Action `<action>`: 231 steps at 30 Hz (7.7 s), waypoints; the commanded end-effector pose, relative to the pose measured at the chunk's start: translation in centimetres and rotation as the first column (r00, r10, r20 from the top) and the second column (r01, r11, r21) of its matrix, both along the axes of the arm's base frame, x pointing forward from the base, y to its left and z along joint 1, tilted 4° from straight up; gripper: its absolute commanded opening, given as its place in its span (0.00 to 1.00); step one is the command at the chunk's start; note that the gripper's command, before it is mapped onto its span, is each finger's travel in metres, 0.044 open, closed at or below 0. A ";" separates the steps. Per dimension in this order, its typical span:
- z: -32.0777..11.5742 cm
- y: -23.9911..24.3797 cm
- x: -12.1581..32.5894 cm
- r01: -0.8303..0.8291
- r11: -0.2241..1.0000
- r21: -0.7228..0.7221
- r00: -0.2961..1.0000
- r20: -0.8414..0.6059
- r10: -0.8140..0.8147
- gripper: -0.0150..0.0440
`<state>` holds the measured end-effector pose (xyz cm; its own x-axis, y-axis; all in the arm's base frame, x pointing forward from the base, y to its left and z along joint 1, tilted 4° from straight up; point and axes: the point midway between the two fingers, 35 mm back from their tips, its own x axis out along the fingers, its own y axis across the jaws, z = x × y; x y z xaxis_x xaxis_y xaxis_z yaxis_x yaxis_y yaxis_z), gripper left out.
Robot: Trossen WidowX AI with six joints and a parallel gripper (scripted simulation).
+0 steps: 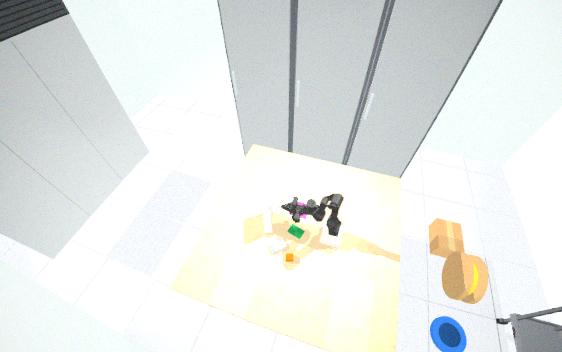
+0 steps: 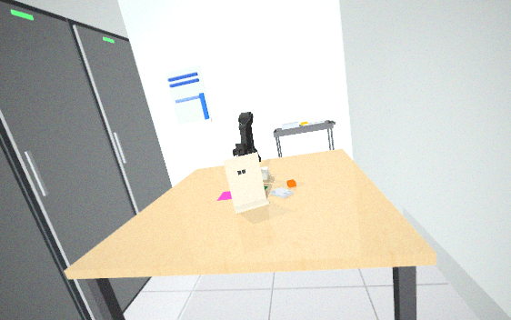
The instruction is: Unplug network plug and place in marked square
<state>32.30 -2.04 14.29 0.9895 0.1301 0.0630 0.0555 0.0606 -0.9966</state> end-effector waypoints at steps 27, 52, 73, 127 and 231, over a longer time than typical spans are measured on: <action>0.7 -0.7 -1.0 -0.001 1.000 0.000 1.000 -0.001 0.001 0.25; 3.6 -1.1 -2.0 -0.003 1.000 0.000 1.000 0.000 0.003 0.25; 5.8 -1.1 -3.6 -0.005 1.000 0.001 1.000 -0.001 0.005 0.25; -7.8 -10.5 -7.4 0.456 0.888 -0.068 0.460 -0.835 -0.300 0.25; -12.3 -9.7 -7.9 0.455 0.888 -0.064 0.461 -0.837 -0.296 0.52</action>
<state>24.51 -11.88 1.75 0.5615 -0.2028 -0.8022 -0.7052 0.3899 -0.5922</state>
